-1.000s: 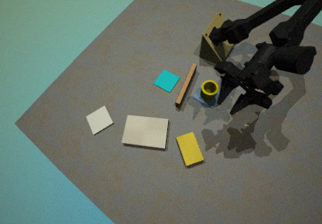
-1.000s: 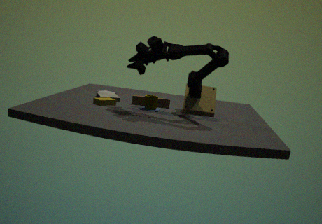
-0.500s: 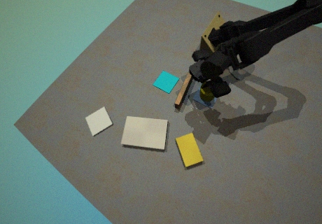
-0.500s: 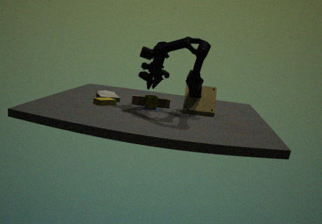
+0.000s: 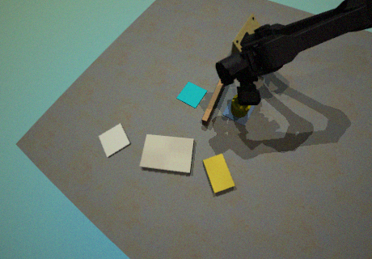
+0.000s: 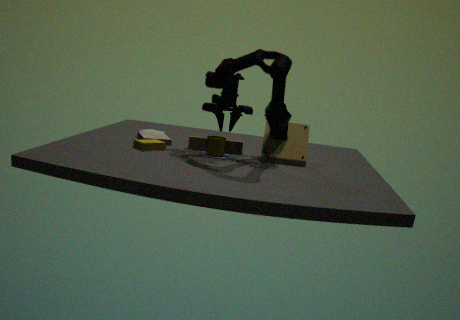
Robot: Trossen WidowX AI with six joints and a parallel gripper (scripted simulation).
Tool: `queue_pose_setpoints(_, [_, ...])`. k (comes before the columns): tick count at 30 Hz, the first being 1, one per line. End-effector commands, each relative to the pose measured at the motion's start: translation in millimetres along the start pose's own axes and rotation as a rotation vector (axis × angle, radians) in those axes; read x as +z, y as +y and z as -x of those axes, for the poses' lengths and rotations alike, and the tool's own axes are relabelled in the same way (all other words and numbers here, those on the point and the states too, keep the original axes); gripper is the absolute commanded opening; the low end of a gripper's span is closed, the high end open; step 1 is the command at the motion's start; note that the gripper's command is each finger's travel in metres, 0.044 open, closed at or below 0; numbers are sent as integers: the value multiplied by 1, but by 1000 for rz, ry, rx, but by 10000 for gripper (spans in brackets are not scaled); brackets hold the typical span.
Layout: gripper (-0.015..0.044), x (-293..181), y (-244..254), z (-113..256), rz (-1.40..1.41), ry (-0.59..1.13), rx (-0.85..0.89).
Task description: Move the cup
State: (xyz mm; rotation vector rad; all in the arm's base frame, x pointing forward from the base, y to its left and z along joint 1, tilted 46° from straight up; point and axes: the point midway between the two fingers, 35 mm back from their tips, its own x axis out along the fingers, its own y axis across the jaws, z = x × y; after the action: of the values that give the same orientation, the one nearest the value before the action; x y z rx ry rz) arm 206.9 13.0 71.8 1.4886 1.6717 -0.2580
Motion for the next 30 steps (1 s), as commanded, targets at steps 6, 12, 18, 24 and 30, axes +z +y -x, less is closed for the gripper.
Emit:
queue_pose_setpoints(6, [167,1,2,-8,-15,6,5])
queue_pose_setpoints(12, [167,1,2,-18,-15,5,4])
queue_pose_setpoints(18, [167,2,3,-28,-15,4,4])
queue_pose_setpoints(24, [167,1,3,-38,-15,4,5])
queue_pose_setpoints(30, [167,1,3,-47,-15,6,5])
